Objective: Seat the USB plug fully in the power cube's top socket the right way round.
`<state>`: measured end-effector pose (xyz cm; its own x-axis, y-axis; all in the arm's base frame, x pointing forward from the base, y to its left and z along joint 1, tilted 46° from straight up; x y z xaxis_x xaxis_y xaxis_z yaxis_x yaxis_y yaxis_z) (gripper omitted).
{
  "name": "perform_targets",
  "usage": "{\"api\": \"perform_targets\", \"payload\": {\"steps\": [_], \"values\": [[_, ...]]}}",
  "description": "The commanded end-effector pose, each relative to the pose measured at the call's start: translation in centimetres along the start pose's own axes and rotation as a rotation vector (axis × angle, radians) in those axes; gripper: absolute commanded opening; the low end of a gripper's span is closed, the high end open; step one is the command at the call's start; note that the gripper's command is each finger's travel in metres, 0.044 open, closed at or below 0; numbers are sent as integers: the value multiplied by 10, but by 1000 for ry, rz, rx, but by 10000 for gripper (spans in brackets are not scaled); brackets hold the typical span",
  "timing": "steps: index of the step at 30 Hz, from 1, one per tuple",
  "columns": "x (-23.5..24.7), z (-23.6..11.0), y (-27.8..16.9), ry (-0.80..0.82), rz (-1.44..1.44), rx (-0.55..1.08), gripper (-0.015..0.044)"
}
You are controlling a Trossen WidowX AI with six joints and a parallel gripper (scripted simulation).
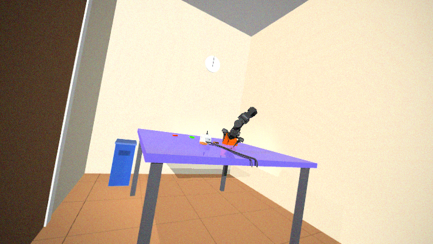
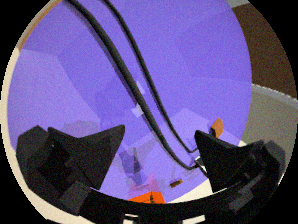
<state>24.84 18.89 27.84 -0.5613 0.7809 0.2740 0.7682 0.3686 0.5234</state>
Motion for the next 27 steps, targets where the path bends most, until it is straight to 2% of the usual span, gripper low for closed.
{"api": "perform_targets", "payload": {"steps": [1,12,19,21,27], "values": [[-54,7,-1,-49,326,60,440],[-203,9,-59,-55,1547,271,440],[-277,-12,-119,56,2404,391,440],[-283,-15,-125,75,2493,406,440],[-283,-15,-125,75,2493,406,440]]}}
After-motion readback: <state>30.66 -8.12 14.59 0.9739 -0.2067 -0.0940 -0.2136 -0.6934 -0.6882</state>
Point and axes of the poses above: the point midway between the two fingers, 35 mm back from their tips, its own z axis out along the fingers, its own x axis across the jaws, y = z × x, the point moved 5 cm from there along -z, back along the fingers, and after that the axes turned 9 degrees about z, right-handed, at the moved point
